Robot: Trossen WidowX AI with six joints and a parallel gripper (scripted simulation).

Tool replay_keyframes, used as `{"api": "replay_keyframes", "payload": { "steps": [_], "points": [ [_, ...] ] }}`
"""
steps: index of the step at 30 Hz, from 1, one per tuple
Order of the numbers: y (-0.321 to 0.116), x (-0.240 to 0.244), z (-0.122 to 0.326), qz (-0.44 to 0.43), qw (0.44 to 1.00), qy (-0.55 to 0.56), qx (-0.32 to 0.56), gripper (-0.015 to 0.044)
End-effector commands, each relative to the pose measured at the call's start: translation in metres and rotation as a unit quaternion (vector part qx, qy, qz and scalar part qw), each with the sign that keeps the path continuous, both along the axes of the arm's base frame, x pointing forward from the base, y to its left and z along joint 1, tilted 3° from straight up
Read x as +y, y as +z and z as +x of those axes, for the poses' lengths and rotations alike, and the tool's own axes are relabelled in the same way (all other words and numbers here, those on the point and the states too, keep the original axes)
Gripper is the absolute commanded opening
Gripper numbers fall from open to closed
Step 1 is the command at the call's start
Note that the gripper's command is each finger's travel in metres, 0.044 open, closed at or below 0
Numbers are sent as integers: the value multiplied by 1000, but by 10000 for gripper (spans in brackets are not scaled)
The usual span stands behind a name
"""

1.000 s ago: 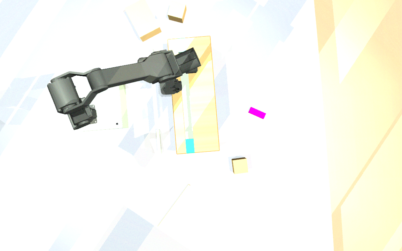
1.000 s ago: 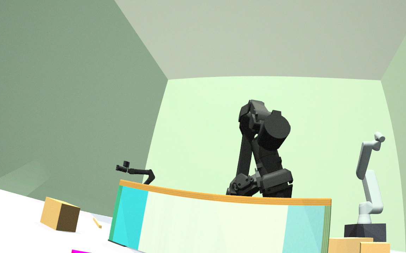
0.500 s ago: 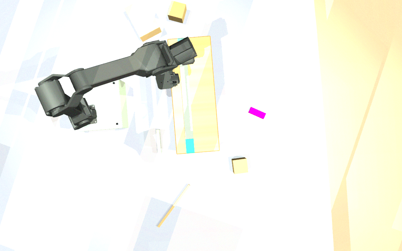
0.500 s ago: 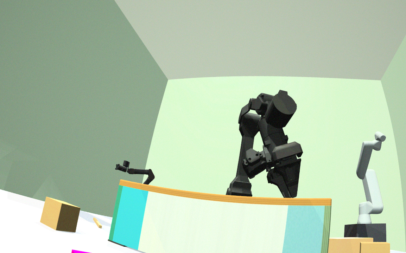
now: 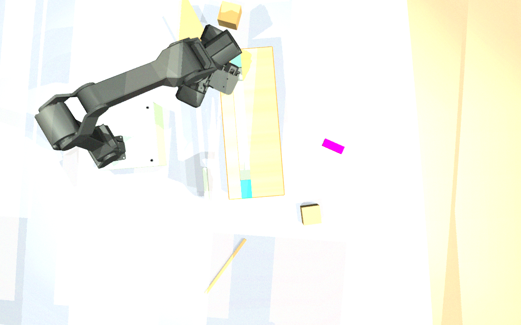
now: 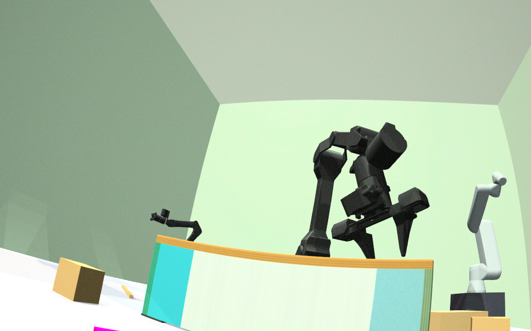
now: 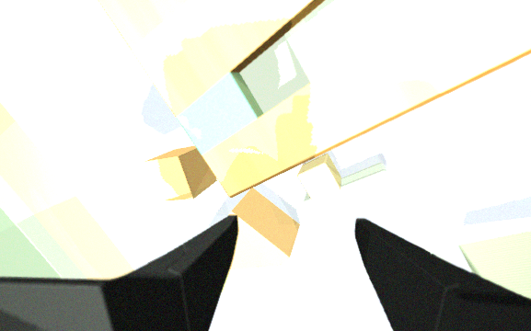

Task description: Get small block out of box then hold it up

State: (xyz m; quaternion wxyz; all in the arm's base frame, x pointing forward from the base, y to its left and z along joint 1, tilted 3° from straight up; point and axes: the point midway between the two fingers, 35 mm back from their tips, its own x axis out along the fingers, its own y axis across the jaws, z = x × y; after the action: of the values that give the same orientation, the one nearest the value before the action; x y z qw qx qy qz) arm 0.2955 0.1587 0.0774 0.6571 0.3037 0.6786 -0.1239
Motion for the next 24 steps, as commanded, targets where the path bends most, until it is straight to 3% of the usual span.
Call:
{"api": "replay_keyframes", "payload": {
  "steps": [1,8,16,24],
  "points": [
    [1,5,-5,-54,944,312,-94,285],
    [2,10,-10,-113,765,613,-161,285],
    [4,14,-13,-151,572,786,-180,285],
    [6,18,-15,-177,342,906,-175,285]
  ]
}}
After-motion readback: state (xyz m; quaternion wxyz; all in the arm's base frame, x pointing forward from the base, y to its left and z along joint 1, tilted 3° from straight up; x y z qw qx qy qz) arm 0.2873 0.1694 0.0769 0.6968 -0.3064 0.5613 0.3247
